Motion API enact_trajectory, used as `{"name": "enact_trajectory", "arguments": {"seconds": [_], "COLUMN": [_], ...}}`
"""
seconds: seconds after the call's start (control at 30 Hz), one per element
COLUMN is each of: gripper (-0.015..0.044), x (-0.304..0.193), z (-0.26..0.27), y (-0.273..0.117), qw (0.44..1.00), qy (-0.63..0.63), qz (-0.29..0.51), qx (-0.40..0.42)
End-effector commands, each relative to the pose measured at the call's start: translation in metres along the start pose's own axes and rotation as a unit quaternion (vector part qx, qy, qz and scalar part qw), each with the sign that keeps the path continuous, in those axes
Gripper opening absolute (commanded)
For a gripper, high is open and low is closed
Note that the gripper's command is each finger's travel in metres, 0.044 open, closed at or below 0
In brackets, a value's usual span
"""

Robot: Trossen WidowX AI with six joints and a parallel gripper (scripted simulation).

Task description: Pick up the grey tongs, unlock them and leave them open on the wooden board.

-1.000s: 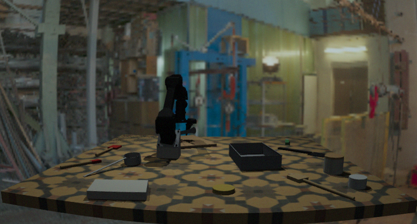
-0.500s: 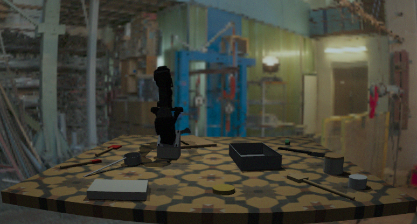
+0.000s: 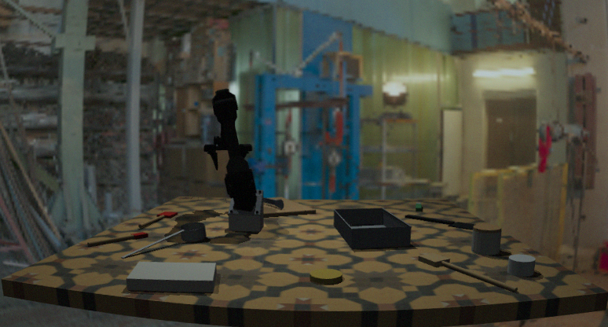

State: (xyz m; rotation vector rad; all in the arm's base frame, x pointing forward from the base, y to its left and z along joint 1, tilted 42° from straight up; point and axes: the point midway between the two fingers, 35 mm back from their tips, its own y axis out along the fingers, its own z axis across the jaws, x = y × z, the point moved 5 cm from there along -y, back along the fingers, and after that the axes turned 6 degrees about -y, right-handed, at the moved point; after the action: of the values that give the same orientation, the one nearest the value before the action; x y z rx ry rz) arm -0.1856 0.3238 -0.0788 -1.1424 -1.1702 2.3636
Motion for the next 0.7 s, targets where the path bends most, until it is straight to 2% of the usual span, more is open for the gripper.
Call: {"name": "enact_trajectory", "arguments": {"seconds": [0.0, 0.1, 0.67], "gripper": [0.044, 0.044, 0.044], "x": [-0.001, -0.003, -0.003], "z": [0.001, 0.002, 0.002], "y": [-0.023, -0.039, -0.039], "qw": [1.0, 1.0, 1.0], "qy": [-0.003, -0.005, -0.005], "qz": [-0.005, -0.006, -0.006], "qx": [-0.004, -0.006, -0.006]}}
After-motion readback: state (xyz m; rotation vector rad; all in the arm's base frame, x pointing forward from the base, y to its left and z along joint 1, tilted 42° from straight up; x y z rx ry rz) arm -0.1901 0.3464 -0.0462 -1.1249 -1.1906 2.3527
